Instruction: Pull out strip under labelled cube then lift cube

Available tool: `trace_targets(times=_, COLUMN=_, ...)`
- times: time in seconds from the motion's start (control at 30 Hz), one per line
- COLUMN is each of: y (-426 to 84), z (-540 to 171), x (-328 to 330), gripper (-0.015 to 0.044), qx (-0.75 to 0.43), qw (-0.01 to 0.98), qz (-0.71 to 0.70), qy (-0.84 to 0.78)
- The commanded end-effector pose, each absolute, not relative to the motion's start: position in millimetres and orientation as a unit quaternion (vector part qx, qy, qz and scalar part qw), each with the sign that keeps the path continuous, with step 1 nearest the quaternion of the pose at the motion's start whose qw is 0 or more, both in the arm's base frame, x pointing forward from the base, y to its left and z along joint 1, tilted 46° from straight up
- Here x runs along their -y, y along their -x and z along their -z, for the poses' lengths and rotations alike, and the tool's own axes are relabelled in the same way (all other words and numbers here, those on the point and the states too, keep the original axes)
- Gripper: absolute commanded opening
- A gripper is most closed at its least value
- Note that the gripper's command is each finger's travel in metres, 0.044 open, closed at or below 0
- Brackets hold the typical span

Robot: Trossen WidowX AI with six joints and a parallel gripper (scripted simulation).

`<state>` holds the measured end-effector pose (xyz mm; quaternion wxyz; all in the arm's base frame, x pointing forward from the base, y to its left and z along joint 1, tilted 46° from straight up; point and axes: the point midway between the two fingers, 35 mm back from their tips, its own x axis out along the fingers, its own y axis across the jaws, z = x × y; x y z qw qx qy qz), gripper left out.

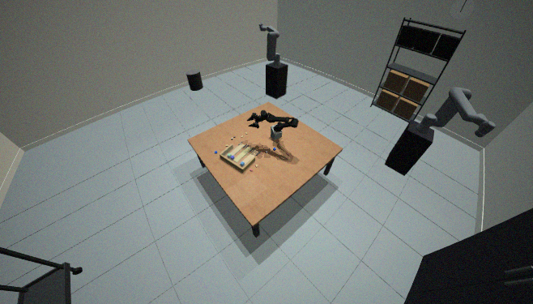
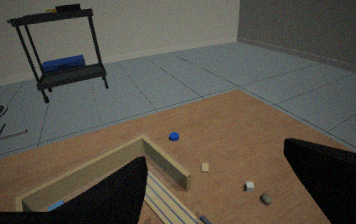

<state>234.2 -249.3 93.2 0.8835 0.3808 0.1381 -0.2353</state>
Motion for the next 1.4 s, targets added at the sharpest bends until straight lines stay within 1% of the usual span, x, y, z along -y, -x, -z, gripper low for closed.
trace_targets(times=0.0, y=-260.4, z=-84.4, x=195.1, gripper=0.0400, qx=-0.180, qw=0.896, qz=0.105, qy=-0.392)
trace_targets(times=0.1, y=-273.6, z=-84.8, x=154.3, gripper=0.0400, qx=-0.202, qw=0.896, qz=0.006, qy=-0.395)
trace_targets(times=0.17, y=-275.6, z=-85.2, x=145.2, gripper=0.0400, qx=-0.206, qw=0.895, qz=-0.016, qy=-0.396)
trace_targets(times=0.73, y=-275.6, z=-85.2, x=145.2, gripper=0.0400, qx=-0.206, qw=0.895, qz=-0.016, qy=-0.396)
trace_targets(times=0.9, y=-288.4, z=-77.1, x=156.5, gripper=0.0269, qx=-0.236, qw=0.893, qz=-0.013, qy=-0.383)
trace_targets(times=1.07, y=-316.1, z=-53.5, x=177.1, gripper=0.0138, qx=-0.313, qw=0.884, qz=-0.019, qy=-0.346)
trace_targets(times=1.23, y=-339.9, z=-29.3, x=188.6, gripper=0.0006, qx=-0.381, qw=0.866, qz=-0.058, qy=-0.317)
trace_targets(times=1.37, y=-355.6, z=-7.9, x=192.7, gripper=0.0000, qx=-0.431, qw=0.847, qz=-0.099, qy=-0.294)
